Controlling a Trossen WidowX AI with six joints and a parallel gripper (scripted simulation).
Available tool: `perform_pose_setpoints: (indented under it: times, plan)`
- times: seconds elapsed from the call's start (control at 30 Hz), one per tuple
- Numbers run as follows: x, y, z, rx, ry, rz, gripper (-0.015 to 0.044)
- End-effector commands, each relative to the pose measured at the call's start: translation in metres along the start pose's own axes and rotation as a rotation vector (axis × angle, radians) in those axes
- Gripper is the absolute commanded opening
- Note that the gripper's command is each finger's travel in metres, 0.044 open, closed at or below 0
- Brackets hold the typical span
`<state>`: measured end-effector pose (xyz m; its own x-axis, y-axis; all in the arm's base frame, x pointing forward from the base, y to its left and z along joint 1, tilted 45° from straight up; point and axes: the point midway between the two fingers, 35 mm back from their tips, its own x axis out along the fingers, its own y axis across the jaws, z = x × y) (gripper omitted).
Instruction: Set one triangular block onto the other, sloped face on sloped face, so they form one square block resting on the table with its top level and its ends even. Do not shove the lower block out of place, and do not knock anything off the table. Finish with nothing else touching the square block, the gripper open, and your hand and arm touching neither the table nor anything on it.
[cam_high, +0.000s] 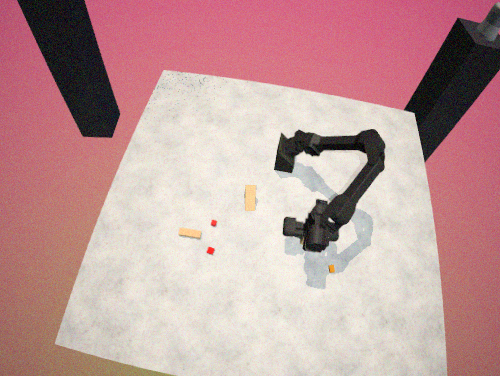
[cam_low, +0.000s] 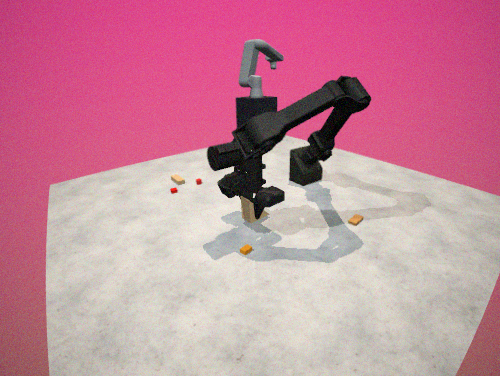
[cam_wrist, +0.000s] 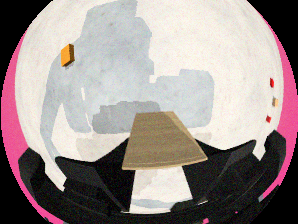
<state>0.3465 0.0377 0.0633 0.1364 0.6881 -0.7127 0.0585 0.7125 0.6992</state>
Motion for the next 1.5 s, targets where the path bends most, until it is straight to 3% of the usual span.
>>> perform_pose_setpoints:
  times: [0.0,0.93,1.47]
  plan:
    - [-0.0203,0.0007,0.0039,-0.014,-0.02,-0.003,0.0]
    - [-0.0206,0.0,0.0026,0.026,-0.012,-0.004,0.0]
    - [-0.0206,0.0001,0.0027,0.466,-0.011,0.003,0.0]
